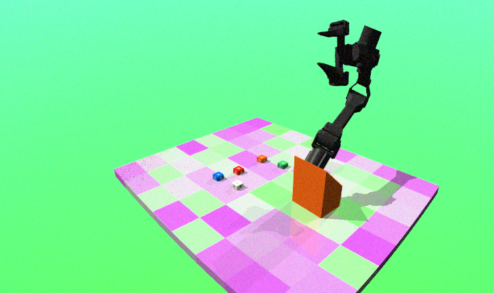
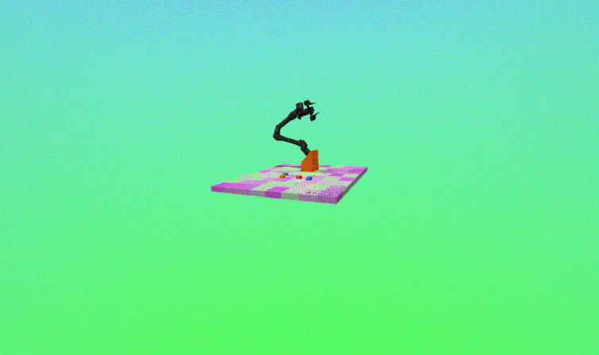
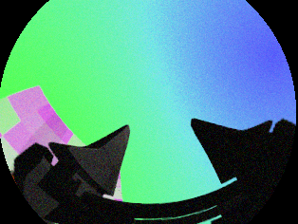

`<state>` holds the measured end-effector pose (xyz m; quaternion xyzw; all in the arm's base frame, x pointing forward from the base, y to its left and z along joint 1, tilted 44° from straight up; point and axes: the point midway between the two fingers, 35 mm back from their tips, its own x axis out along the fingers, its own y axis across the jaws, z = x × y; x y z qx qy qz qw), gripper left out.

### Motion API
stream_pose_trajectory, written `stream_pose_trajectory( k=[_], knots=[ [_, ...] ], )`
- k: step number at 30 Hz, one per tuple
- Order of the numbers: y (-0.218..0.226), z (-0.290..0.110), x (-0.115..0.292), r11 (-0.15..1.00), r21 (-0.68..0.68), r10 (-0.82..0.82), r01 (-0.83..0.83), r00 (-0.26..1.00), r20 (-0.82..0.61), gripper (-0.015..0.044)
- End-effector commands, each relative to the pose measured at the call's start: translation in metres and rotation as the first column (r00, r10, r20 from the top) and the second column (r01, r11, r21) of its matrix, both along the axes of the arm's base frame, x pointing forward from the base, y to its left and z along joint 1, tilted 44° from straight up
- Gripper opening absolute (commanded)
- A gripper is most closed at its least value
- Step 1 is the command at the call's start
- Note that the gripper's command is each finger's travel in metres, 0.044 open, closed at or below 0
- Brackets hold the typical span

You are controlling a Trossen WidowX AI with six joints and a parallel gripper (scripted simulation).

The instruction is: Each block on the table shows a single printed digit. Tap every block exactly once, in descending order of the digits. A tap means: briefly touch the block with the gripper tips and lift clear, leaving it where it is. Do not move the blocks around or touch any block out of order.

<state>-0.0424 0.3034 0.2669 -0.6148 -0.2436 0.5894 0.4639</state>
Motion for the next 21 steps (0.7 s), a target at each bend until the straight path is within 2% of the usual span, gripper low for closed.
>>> stream_pose_trajectory(
  k=[1, 5, 10, 16, 21],
  knots=[
    [0.0, -0.001, 0.003, 1.0, -0.003, -0.012, 0.012, 1.0, -0.002, 0.04],
    [0.003, -0.02, 0.057, 0.967, -0.059, -0.249, 0.247, 0.968, -0.03, 0.04],
    [-0.013, -0.046, 0.137, 0.811, -0.134, -0.58, 0.57, 0.813, -0.055, 0.04],
    [-0.057, -0.078, 0.217, 0.492, -0.218, -0.869, 0.843, 0.489, -0.07, 0.04],
    [-0.11, -0.104, 0.268, 0.16, -0.277, -0.987, 0.948, 0.147, -0.066, 0.04]
  ],
)
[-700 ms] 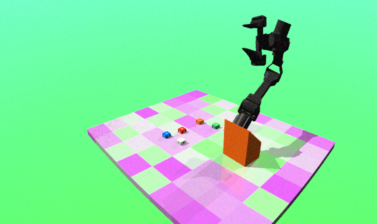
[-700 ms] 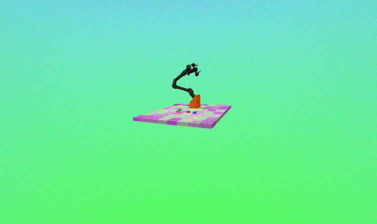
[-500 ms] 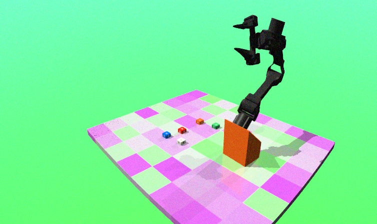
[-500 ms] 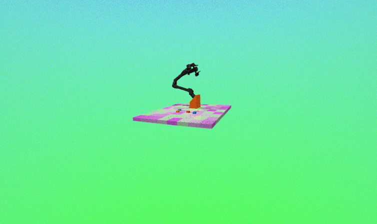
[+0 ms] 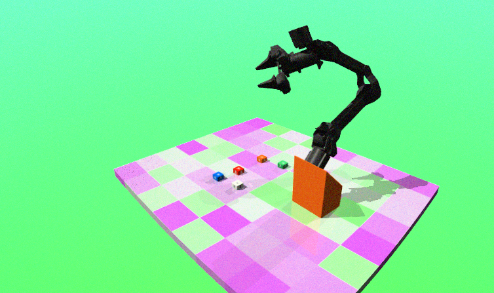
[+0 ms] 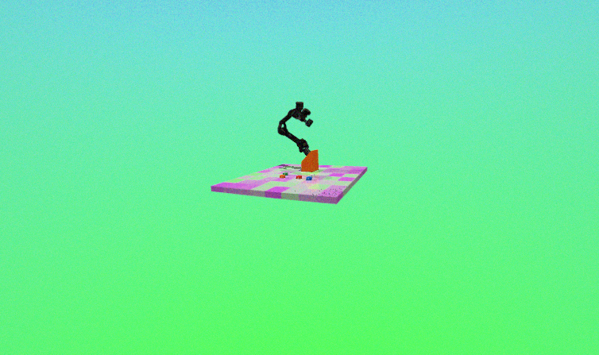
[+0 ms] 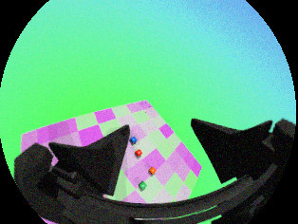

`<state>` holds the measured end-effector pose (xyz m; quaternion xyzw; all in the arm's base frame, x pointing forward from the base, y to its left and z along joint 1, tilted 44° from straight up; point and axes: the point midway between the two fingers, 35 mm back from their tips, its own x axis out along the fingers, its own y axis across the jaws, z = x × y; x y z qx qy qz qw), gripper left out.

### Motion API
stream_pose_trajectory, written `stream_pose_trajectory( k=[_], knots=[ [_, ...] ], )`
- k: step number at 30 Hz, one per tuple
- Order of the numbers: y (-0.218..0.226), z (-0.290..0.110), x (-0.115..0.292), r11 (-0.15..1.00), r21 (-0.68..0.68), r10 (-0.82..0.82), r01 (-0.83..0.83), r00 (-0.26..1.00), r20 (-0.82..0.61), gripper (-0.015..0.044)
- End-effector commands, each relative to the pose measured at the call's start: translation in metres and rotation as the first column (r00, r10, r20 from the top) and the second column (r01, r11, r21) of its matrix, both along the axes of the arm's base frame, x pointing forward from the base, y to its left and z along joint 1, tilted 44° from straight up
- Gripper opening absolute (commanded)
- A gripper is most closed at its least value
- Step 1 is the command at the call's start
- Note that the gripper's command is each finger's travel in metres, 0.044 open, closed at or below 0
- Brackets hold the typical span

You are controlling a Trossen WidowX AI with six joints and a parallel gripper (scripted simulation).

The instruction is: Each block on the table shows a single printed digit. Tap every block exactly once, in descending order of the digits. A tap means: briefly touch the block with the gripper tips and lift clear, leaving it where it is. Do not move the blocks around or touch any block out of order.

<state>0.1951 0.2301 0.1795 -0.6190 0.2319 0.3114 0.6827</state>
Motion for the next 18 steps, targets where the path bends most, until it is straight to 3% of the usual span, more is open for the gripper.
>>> stream_pose_trajectory(
  k=[1, 8, 13, 18],
  knots=[
    [-0.048, -0.021, 0.039, 0.954, -0.031, -0.299, 0.298, 0.953, -0.036, 0.04],
    [-0.142, -0.052, 0.078, 0.689, -0.082, -0.725, 0.72, 0.686, -0.065, 0.04],
    [-0.214, -0.072, 0.082, 0.389, -0.12, -0.921, 0.913, 0.386, -0.055, 0.04],
    [-0.282, -0.089, 0.068, 0.045, -0.151, -0.999, 0.987, 0.042, -0.023, 0.04]
  ],
)
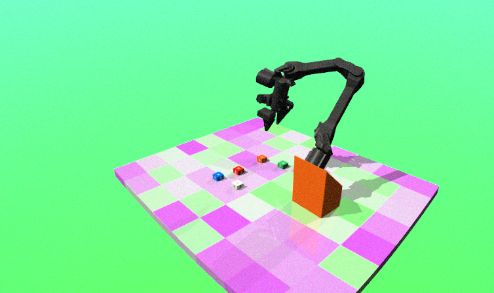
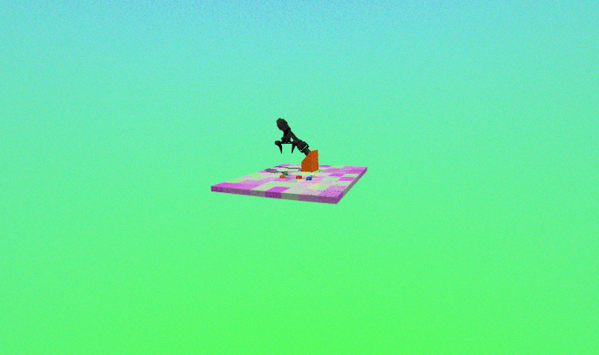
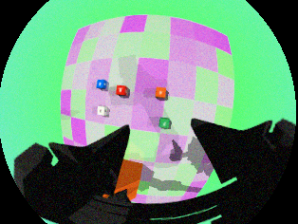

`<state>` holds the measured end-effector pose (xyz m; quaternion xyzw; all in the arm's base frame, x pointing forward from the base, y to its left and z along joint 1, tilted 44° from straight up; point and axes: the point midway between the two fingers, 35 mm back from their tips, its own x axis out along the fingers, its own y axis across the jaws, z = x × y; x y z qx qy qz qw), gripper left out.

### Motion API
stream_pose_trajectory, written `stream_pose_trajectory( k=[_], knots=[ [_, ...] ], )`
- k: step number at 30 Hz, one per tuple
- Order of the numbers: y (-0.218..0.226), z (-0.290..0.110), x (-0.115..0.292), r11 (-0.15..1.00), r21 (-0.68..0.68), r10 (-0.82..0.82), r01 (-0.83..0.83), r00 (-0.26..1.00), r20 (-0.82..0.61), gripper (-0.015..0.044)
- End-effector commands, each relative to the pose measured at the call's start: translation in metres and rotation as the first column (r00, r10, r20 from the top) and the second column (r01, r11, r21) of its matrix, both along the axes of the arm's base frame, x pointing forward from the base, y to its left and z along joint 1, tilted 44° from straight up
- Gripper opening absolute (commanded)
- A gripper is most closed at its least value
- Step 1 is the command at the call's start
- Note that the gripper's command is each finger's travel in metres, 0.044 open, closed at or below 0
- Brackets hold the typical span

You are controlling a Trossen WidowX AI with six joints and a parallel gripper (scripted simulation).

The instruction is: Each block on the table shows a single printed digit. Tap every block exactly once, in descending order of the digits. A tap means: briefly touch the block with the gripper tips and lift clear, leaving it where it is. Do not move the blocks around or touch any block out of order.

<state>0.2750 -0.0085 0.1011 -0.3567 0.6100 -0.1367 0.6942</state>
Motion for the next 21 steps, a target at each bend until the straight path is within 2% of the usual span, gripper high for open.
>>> stream_pose_trajectory(
  k=[1, 3, 21],
  knots=[
    [-0.0543, -0.0128, -0.0159, 0.96, -0.042, -0.277, 0.276, 0.961, -0.016, 0.04],
    [-0.0626, -0.0148, -0.0195, 0.946, -0.049, -0.32, 0.319, 0.947, -0.018, 0.04],
    [-0.0626, -0.0148, -0.0195, 0.946, -0.049, -0.32, 0.319, 0.947, -0.018, 0.04]
  ],
)
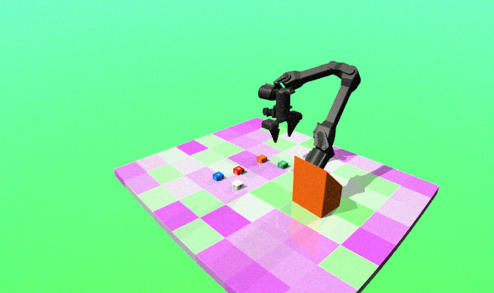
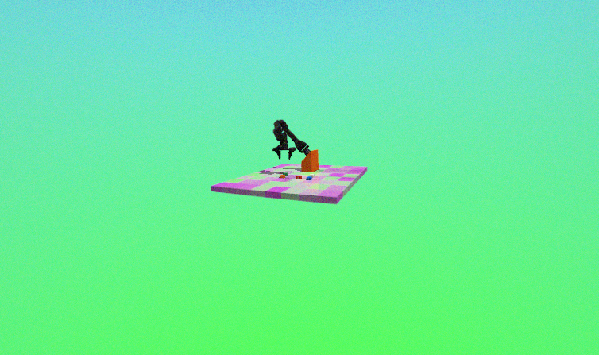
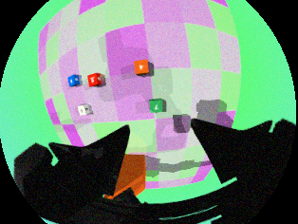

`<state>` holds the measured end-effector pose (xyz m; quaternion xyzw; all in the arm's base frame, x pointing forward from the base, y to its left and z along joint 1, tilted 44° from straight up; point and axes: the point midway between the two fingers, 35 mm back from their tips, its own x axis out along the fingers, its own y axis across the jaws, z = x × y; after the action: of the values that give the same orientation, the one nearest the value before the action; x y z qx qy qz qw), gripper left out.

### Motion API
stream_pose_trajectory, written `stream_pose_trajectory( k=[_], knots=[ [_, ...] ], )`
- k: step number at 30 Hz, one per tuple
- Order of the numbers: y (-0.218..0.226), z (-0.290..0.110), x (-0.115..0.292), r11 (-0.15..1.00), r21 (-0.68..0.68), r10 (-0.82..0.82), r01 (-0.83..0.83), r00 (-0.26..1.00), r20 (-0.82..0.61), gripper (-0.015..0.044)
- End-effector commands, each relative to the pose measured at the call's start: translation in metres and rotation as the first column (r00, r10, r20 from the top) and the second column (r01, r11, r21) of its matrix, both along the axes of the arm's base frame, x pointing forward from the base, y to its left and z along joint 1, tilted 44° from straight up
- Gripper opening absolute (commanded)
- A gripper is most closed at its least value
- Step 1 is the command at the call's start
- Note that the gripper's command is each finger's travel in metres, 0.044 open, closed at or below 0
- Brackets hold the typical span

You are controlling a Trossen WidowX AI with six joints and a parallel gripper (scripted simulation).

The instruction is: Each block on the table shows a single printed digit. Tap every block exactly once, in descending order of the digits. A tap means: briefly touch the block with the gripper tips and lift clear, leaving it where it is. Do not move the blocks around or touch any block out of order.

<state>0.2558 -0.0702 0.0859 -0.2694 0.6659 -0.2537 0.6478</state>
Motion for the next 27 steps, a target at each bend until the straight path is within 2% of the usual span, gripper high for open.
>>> stream_pose_trajectory(
  k=[1, 7, 14, 21, 27],
  knots=[
    [-0.001, 0.0, 0.0, 1.0, -0.007, -0.002, 0.002, 1.0, 0.0, 0.04],
    [0.007, -0.006, 0.004, 1.0, 0.0, 0.0, 0.0, 1.0, 0.001, 0.04],
    [0.095, -0.079, 0.025, 0.999, 0.037, 0.009, -0.009, 1.0, 0.002, 0.04],
    [0.173, -0.159, 0.001, 1.0, 0.016, -0.001, 0.0, 1.0, 0.002, 0.04],
    [0.182, -0.17, -0.006, 1.0, 0.01, -0.002, 0.002, 1.0, 0.003, 0.04]
  ],
)
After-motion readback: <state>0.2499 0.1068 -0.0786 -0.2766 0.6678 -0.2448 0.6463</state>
